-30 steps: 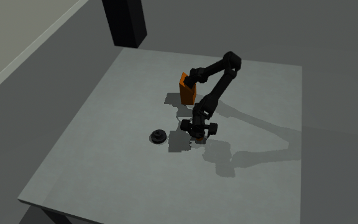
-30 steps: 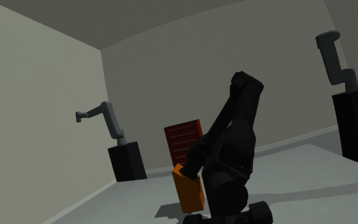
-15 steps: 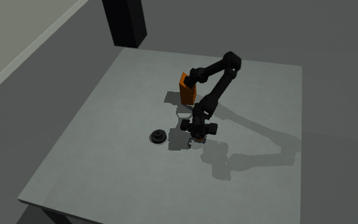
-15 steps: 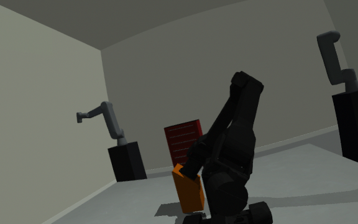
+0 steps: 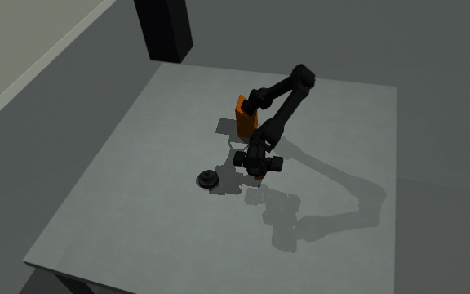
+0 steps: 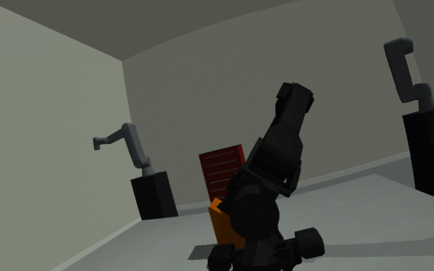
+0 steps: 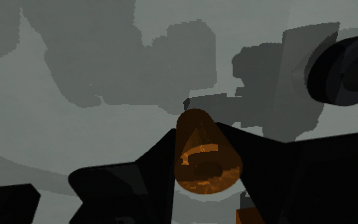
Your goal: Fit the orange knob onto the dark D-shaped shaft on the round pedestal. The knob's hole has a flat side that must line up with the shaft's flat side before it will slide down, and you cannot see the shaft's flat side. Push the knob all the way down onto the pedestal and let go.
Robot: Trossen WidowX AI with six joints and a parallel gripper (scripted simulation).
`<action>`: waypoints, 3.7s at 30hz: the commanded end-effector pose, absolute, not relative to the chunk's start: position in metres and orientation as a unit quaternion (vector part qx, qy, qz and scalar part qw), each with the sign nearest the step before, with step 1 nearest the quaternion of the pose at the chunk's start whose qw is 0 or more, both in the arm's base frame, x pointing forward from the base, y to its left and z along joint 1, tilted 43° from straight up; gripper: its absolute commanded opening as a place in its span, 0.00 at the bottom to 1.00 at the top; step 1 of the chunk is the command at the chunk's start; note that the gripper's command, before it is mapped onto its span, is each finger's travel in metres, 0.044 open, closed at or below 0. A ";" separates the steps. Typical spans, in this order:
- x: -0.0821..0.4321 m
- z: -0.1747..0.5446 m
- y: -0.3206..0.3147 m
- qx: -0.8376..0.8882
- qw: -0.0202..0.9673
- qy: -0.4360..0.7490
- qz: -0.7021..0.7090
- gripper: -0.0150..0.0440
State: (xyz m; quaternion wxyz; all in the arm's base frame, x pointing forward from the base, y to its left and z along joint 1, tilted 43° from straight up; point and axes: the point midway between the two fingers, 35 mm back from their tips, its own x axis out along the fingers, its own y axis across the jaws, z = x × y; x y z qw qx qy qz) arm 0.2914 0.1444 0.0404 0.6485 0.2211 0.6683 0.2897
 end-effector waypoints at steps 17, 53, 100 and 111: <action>0.287 0.117 0.082 0.223 0.642 0.674 0.289 0.25; 0.331 0.033 0.024 0.219 0.646 0.674 0.284 0.25; 0.336 -0.086 -0.022 0.220 0.645 0.673 0.287 0.25; 0.339 -0.085 -0.024 0.218 0.646 0.672 0.290 0.25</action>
